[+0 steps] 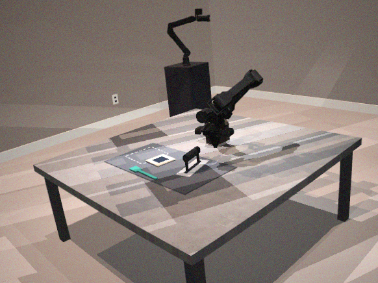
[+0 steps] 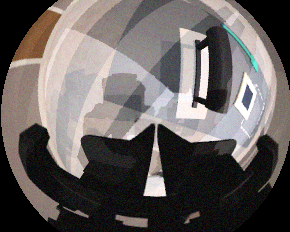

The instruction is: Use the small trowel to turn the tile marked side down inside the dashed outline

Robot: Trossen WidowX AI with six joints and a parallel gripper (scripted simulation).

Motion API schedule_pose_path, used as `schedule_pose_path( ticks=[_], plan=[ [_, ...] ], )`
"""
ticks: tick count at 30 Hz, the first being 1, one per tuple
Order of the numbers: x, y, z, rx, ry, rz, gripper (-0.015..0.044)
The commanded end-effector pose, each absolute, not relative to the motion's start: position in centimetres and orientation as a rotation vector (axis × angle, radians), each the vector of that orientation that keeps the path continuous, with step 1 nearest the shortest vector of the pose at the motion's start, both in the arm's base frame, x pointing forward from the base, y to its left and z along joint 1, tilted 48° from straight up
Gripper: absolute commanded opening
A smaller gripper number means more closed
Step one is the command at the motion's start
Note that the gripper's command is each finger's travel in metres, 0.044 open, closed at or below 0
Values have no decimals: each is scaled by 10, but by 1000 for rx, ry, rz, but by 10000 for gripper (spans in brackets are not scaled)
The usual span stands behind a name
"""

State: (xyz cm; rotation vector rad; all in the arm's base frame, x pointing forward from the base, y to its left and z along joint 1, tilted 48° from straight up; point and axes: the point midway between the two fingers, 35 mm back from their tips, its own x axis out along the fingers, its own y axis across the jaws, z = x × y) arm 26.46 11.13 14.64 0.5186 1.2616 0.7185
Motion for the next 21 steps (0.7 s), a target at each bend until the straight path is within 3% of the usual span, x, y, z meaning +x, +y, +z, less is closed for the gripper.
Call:
schedule_pose_path(
  ticks=[1, 5, 9, 14, 21],
  plan=[
    [265, 111, 146, 518, 1262, 718, 79],
    [271, 107, 146, 516, 1262, 717, 179],
    [311, 81, 143, 506, 1262, 713, 270],
    [356, 39, 128, 502, 1257, 714, 270],
    [362, 35, 124, 501, 1256, 715, 270]
  ],
)
